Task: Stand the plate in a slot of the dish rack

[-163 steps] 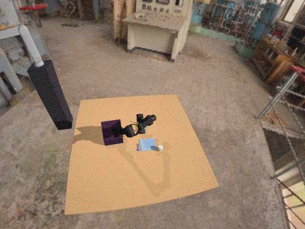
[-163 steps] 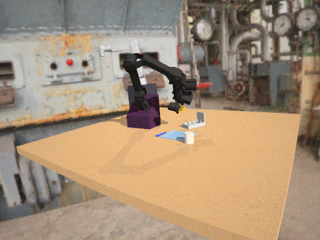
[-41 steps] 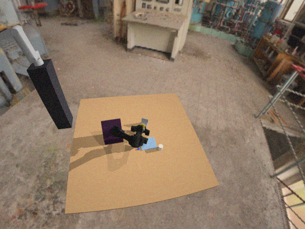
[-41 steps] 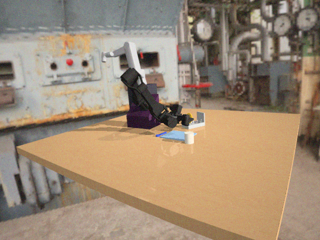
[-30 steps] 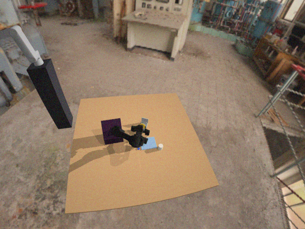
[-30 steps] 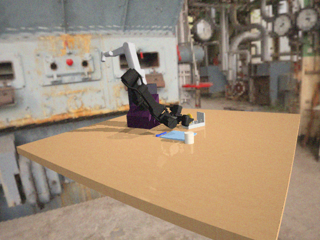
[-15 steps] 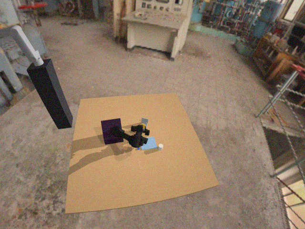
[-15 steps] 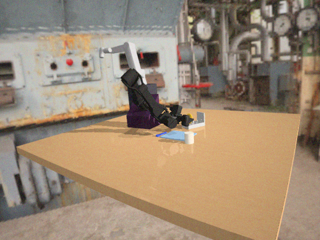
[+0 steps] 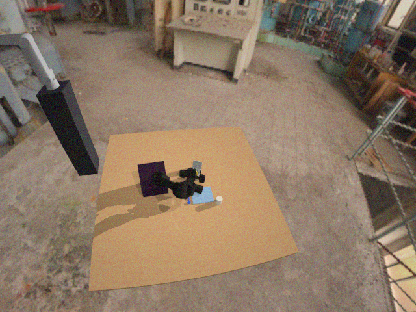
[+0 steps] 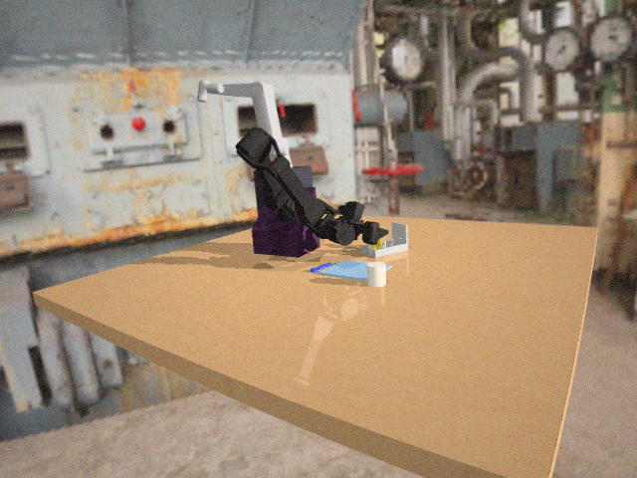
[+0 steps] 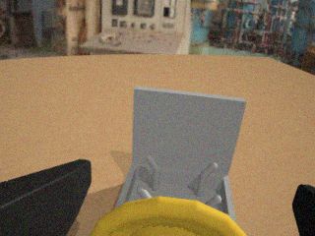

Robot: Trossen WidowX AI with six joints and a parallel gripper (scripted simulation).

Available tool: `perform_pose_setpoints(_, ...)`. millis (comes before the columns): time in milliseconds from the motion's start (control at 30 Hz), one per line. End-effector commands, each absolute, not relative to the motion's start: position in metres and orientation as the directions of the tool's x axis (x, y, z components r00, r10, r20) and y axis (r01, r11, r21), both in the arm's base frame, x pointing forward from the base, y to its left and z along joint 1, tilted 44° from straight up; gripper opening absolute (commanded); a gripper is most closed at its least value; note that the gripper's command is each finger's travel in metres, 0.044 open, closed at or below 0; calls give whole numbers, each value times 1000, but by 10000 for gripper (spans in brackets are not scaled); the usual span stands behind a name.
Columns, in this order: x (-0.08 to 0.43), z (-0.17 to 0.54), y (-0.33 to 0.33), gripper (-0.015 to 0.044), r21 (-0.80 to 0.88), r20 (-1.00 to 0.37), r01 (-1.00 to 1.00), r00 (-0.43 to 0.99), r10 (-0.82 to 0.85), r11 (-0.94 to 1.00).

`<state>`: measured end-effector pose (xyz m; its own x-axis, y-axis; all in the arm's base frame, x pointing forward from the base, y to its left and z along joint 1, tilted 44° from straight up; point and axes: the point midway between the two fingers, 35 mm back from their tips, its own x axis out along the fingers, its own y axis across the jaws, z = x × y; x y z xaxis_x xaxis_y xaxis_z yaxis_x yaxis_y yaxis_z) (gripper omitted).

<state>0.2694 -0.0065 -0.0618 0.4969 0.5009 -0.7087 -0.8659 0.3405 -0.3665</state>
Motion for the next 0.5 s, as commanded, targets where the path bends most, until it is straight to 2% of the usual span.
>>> perform_pose_setpoints(0,271,-38,16,400,-363,-714,-869,491,499,335)
perform_pose_setpoints(233,275,9,58,400,-361,-705,-866,497,505,347)
perform_pose_setpoints(467,275,8,60,400,-299,-739,-871,469,484,389)
